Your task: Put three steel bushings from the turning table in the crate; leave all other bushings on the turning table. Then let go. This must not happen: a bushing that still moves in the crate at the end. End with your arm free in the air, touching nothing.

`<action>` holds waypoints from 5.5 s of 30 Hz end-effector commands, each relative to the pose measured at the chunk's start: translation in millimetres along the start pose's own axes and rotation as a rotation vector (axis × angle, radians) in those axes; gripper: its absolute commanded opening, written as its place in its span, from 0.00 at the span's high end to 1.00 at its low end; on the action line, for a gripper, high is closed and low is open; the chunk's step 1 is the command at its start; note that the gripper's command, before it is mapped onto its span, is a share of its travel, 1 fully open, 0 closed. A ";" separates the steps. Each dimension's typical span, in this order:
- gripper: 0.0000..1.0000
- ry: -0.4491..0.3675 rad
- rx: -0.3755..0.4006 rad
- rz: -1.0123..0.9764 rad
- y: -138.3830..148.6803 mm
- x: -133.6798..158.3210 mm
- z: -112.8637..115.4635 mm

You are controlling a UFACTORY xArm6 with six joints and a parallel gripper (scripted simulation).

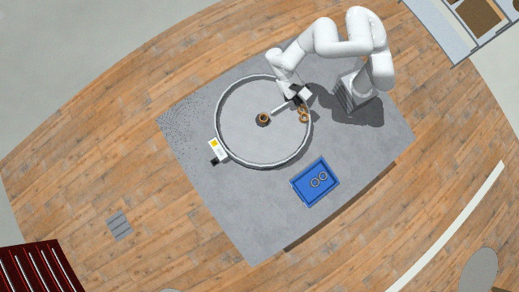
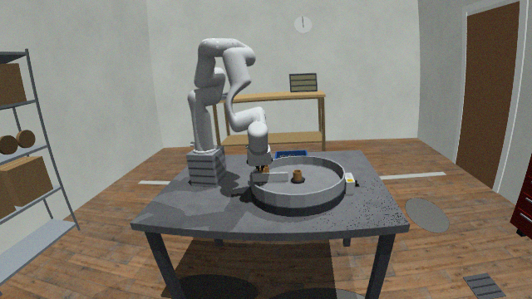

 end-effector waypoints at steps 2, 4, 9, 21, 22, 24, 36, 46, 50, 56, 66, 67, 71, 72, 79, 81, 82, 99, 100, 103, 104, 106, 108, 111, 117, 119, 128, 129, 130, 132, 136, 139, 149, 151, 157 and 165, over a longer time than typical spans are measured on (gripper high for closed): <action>0.90 -0.003 0.002 0.002 1.1 0.8 0.7; 0.90 -0.003 0.002 0.002 1.1 0.8 0.7; 0.90 -0.003 0.002 0.002 1.1 1.0 0.4; 0.90 -0.003 0.002 0.002 1.6 8.4 -8.3; 0.90 -0.003 0.002 0.002 1.6 8.4 -8.3; 0.90 -0.003 0.002 0.002 1.6 8.4 -8.3; 1.00 -0.003 0.002 0.002 1.6 8.4 -8.3; 1.00 -0.003 0.002 0.002 1.6 8.4 -8.3; 1.00 -0.003 0.002 0.002 1.6 8.4 -8.3; 1.00 -0.003 0.002 0.002 1.6 8.4 -8.3; 1.00 -0.003 0.002 0.002 1.6 8.4 -8.3; 1.00 -0.003 0.002 0.002 1.6 8.4 -8.3; 1.00 -0.003 0.002 0.002 1.6 8.4 -8.3; 1.00 -0.003 0.002 0.002 1.6 8.4 -8.3; 1.00 -0.003 0.002 0.002 1.6 7.4 -7.1; 1.00 -0.003 0.002 0.002 1.5 5.4 -4.8; 1.00 -0.003 0.002 0.002 1.4 4.0 -3.0; 1.00 -0.003 0.002 0.002 -1.3 -35.6 44.1; 1.00 -0.003 0.002 0.002 -1.4 -37.2 46.0; 1.00 -0.003 0.002 0.002 -1.6 -40.0 49.3; 1.00 -0.003 0.002 0.002 -1.6 -40.4 49.7; 1.00 -0.003 0.002 0.002 -1.6 -40.4 49.7; 1.00 -0.003 0.002 0.002 -1.6 -40.5 49.9; 1.00 -0.003 0.002 0.002 -1.6 -40.5 49.9; 1.00 -0.003 0.002 0.002 -1.6 -40.5 49.9; 1.00 -0.003 0.002 0.002 -1.5 -40.6 49.8; 1.00 -0.003 0.002 0.002 4.5 -46.7 45.0; 1.00 -0.003 0.002 0.002 6.6 -48.8 43.3; 1.00 -0.003 0.002 0.002 8.9 -51.2 41.4; 1.00 -0.003 0.002 0.002 14.7 -57.1 36.8; 1.00 -0.003 0.002 0.002 30.5 -73.2 24.2; 1.00 -0.003 0.002 0.002 40.3 -83.2 16.3; 1.00 -0.003 0.002 0.002 82.3 -125.9 -17.3; 1.00 -0.003 0.002 0.002 90.6 -134.4 -23.9; 1.00 -0.003 0.002 0.002 107.3 -151.4 -37.3; 1.00 -0.003 0.002 0.002 146.3 -191.1 -68.5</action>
Point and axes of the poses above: the point where the finger pads meet when closed, its own z axis back along the fingers, its own y axis across the jaws, x = y × z, the point moved 4 cm from there along z, back along the fingers, and after that the axes turned 4 degrees about -z, right-handed, at the moved point
